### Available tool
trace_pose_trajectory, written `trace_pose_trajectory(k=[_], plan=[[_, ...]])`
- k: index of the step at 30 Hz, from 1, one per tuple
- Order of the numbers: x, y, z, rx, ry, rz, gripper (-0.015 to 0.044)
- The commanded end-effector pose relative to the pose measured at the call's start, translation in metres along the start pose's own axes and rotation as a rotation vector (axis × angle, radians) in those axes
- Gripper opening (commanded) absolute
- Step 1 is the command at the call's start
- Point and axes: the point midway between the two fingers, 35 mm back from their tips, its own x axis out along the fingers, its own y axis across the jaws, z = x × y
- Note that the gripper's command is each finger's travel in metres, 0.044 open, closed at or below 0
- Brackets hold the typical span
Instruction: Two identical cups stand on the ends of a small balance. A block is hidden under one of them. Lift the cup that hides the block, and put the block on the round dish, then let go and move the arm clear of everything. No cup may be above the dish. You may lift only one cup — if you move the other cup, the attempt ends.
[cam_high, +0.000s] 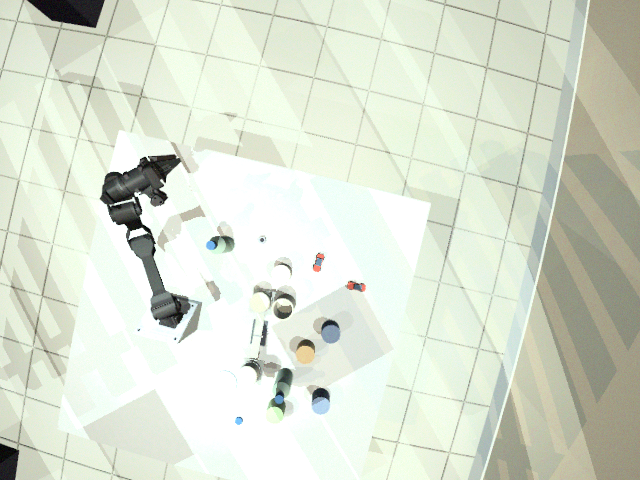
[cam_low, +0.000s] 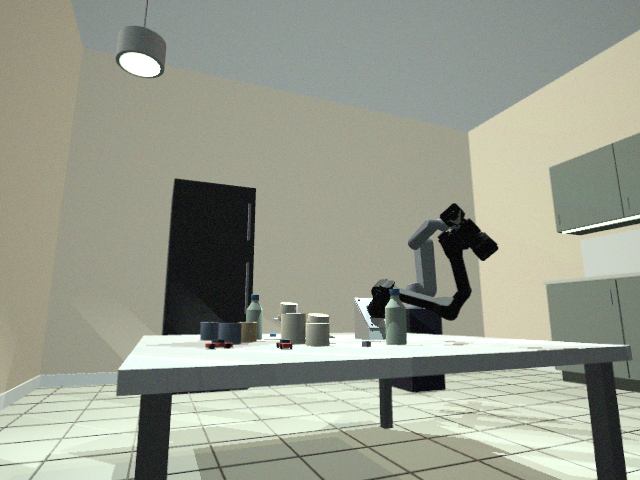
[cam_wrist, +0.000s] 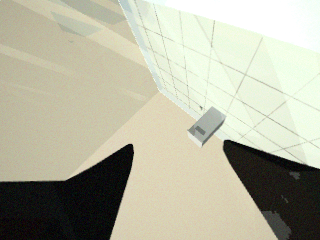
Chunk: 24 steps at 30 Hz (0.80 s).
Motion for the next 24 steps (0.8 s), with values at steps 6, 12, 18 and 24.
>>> trace_pose_trajectory(k=[6, 12, 18, 24], plan=[[-0.006, 0.018, -0.007, 0.066, 0.059, -0.019, 0.0440], [-0.006, 0.051, -0.006, 0.190, 0.091, 0.024, 0.0440], [-0.008, 0.090, 0.001, 0.330, 0.122, 0.095, 0.0440], [-0.012, 0.122, 0.006, 0.440, 0.182, 0.168, 0.0440]])
